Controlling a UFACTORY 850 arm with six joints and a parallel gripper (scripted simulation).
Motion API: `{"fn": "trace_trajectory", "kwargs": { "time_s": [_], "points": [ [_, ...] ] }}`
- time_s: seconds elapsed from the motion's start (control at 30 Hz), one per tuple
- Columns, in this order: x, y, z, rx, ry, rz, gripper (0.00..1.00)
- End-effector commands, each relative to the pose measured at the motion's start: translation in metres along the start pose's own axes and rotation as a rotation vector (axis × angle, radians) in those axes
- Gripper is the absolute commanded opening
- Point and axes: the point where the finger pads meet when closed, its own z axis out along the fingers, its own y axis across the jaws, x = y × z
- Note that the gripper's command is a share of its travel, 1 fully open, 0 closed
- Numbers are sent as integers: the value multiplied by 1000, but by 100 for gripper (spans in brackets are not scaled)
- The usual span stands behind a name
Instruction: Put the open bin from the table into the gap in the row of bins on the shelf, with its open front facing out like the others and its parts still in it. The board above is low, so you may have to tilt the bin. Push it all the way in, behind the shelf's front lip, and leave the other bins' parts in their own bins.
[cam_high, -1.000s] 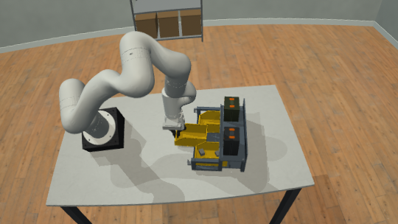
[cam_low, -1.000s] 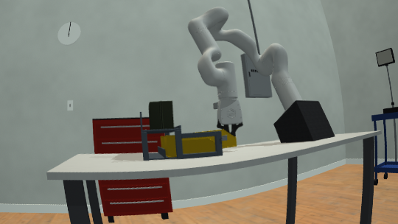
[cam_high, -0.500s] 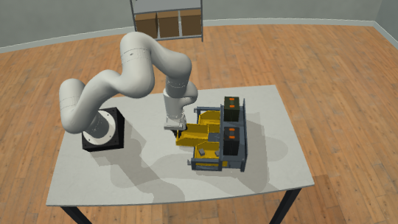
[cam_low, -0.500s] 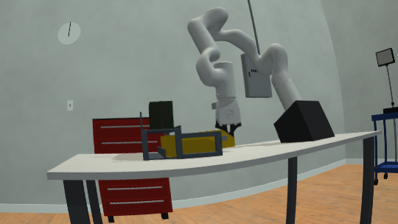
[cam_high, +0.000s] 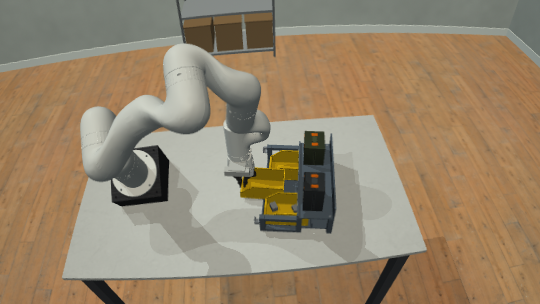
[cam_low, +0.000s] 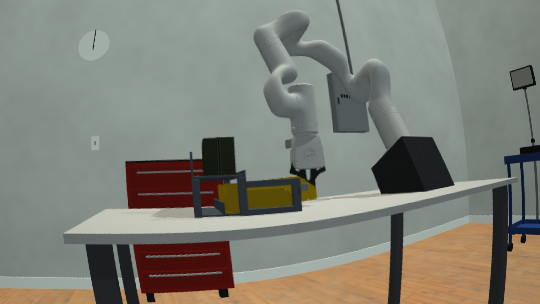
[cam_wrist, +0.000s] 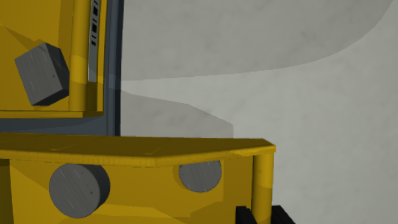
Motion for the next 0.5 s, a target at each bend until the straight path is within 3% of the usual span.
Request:
{"fn": "trace_trajectory", "kwargs": {
  "time_s": [0.0,0.47],
  "points": [
    [0,-8,-1,1,0,1,0],
    [0,-12,-1,1,0,1,0]
  ]
}}
